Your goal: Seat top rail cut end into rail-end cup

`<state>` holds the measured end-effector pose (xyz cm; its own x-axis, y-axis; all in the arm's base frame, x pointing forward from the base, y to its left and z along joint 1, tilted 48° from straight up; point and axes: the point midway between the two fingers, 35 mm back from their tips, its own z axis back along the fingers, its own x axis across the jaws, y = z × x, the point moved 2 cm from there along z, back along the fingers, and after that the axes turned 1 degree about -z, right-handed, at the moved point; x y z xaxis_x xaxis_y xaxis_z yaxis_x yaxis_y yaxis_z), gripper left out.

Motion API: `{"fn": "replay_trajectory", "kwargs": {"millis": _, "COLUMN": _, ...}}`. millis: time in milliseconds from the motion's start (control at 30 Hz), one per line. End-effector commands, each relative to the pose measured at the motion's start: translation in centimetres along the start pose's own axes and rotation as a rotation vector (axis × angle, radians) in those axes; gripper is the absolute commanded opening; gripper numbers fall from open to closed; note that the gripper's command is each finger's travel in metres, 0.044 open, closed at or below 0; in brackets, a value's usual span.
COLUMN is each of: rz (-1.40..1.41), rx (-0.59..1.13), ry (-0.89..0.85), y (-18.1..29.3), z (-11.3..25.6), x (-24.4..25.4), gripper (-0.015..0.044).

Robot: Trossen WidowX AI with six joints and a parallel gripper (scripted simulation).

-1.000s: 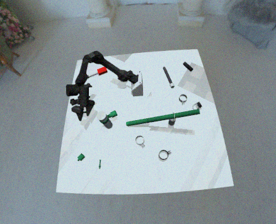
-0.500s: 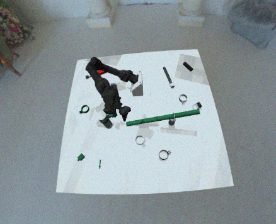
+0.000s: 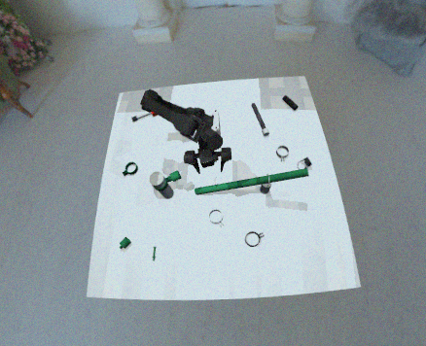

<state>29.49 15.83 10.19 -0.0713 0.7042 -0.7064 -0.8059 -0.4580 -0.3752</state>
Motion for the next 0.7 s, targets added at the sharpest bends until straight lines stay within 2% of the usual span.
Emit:
{"fn": "replay_trajectory", "kwargs": {"millis": 0, "rz": 0.041, "rx": 0.007, "ry": 0.009, "y": 0.4, "z": -0.1, "x": 0.4, "gripper": 0.0440}}
{"fn": "replay_trajectory", "kwargs": {"millis": 167, "rz": 0.053, "rx": 0.008, "ry": 0.008, "y": 0.4, "z": -0.1, "x": 0.2, "gripper": 0.0440}}
{"fn": "replay_trajectory", "kwargs": {"millis": 267, "rz": 0.158, "rx": 0.020, "ry": -0.004, "y": 0.4, "z": -0.2, "x": -0.9, "gripper": 0.0440}}
{"fn": "replay_trajectory", "kwargs": {"millis": 667, "rz": 0.993, "rx": 0.016, "ry": -0.118, "y": 1.7, "z": -0.3, "x": -9.9, "gripper": 0.0440}}
